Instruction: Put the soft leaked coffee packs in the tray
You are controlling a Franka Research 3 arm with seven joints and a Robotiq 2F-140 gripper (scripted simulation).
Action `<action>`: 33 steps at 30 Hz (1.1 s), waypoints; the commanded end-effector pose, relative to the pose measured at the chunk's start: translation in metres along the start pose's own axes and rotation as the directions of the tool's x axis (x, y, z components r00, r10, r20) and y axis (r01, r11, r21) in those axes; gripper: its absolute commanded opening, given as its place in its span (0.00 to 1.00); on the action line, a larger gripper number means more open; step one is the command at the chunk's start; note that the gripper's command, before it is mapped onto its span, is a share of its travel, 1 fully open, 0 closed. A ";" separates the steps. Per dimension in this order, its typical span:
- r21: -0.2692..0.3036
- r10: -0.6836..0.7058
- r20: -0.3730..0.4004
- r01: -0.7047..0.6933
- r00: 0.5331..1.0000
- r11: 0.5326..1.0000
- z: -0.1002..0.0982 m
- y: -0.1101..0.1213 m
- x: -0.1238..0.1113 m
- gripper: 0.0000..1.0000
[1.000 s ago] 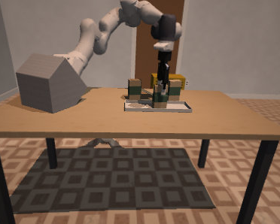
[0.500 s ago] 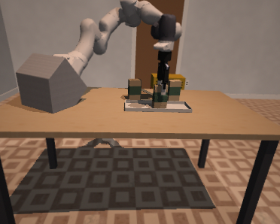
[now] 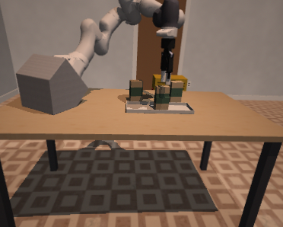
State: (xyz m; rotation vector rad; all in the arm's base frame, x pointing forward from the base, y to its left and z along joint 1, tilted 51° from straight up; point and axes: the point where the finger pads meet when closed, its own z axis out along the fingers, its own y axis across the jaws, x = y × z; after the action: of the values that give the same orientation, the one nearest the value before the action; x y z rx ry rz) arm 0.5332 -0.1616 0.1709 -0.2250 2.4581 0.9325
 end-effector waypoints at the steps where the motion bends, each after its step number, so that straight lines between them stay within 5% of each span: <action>1: -0.030 0.011 -0.017 -0.012 1.000 0.999 -0.012 0.010 0.004 0.55; 13: -0.030 0.011 -0.017 -0.012 1.000 0.999 -0.011 0.011 0.002 0.55; 16: -0.028 0.009 -0.022 -0.010 1.000 1.000 -0.010 0.058 -0.054 0.55; 18: -0.028 0.009 -0.022 -0.010 1.000 1.000 -0.010 0.061 -0.058 0.55; 19: -0.028 0.009 -0.022 -0.009 1.000 1.000 -0.010 0.088 -0.084 0.55; 23: -0.029 0.008 -0.018 -0.008 1.000 1.000 -0.010 0.143 -0.130 0.55; 33: -0.030 0.008 -0.017 -0.008 1.000 1.000 -0.010 0.157 -0.139 0.55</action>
State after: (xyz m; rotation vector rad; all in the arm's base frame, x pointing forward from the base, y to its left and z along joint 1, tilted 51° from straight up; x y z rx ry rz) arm 0.6001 -0.0519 0.3403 -0.3514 2.4165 0.9339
